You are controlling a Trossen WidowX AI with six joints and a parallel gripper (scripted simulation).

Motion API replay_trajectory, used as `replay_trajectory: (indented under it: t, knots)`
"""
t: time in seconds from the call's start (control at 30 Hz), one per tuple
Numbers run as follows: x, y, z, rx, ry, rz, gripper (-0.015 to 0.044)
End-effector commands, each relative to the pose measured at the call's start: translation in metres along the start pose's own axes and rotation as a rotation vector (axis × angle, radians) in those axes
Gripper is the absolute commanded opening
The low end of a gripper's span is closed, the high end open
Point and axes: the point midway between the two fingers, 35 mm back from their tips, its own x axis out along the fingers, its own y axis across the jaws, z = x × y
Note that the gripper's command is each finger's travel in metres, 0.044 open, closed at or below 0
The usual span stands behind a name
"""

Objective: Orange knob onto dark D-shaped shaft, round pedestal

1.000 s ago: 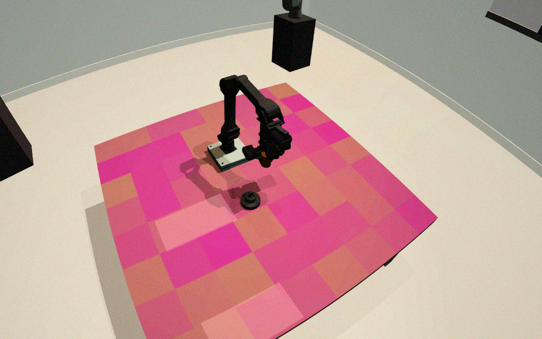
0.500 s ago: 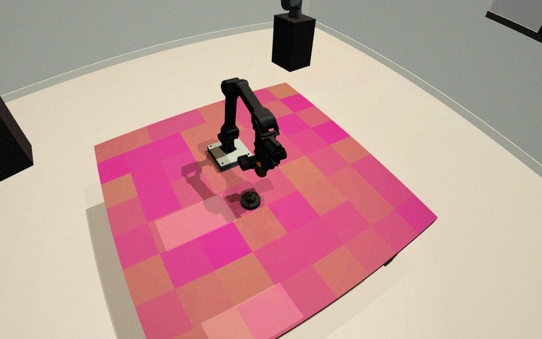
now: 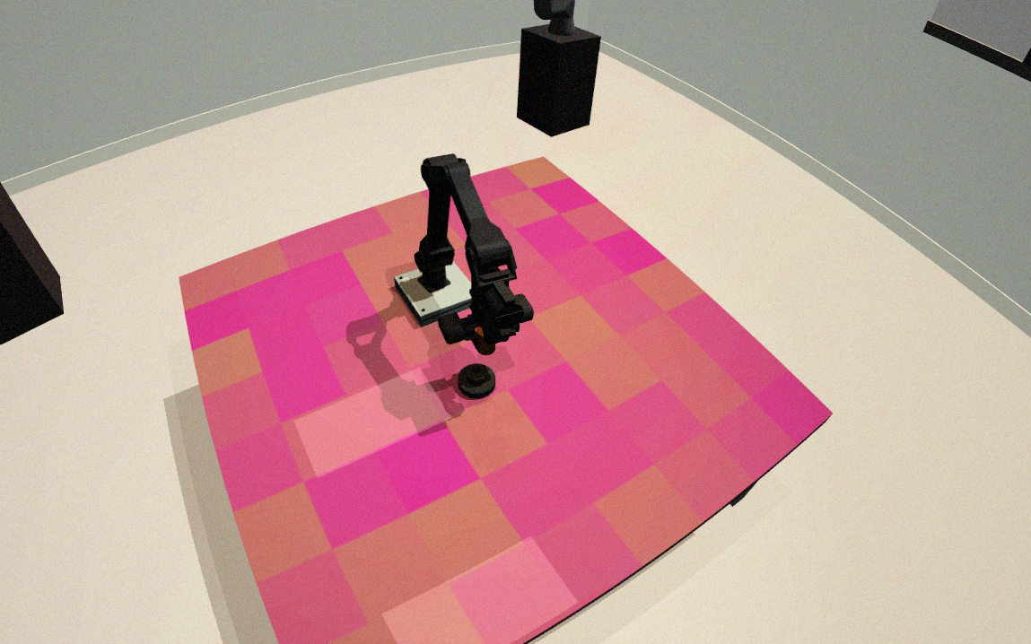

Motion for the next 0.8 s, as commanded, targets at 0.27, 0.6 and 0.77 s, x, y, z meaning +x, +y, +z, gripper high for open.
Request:
replay_trajectory:
  t: [0.27, 0.6, 0.77]
  knots:
    - [0.013, -0.027, 0.012, -0.009, -0.001, -0.007, 0.0]
    - [0.035, -0.027, 0.012, -0.009, -0.001, -0.007, 0.0]
    - [0.039, -0.027, 0.012, -0.009, -0.001, -0.007, 0.0]
